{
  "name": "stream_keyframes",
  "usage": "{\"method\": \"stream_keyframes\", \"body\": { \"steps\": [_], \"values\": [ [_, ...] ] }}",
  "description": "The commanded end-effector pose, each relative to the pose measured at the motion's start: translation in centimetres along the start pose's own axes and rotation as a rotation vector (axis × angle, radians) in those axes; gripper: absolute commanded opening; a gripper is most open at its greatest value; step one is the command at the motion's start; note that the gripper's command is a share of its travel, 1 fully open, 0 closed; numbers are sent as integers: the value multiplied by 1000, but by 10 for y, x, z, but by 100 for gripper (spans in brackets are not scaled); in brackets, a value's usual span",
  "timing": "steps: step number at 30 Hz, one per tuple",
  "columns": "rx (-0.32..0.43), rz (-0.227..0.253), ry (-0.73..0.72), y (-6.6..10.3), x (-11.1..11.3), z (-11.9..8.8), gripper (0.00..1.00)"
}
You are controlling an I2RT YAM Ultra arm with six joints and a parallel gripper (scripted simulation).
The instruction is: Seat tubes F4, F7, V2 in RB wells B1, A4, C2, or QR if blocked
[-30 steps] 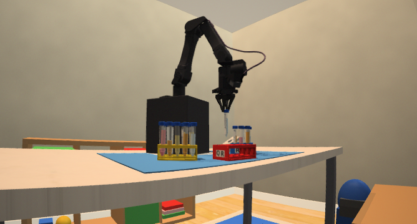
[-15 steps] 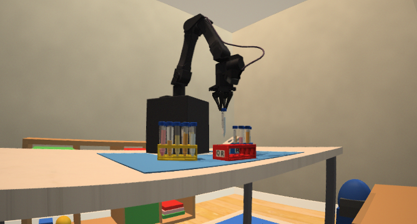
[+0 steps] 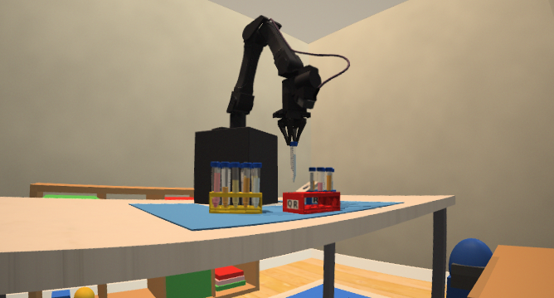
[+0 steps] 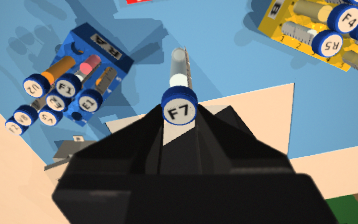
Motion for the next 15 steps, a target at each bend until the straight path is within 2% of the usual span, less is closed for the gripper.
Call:
{"method": "stream_keyframes", "body": {
  "steps": [1, 7, 15],
  "values": [
    [13, -6, 26, 0, -4, 8, 0],
    [13, -6, 26, 0, -13, 23, 0],
    [23, -6, 308, -1, -12, 18, 0]
  ]
}}
Point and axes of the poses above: the point where the finger pads meet when closed, its own y axis back along the fingers, its own x axis across the jaws, z = x × y, the point moved 2 cm from there along y, back along the fingers, and after that the axes turned 15 degrees about -y, right-handed, at the moved point
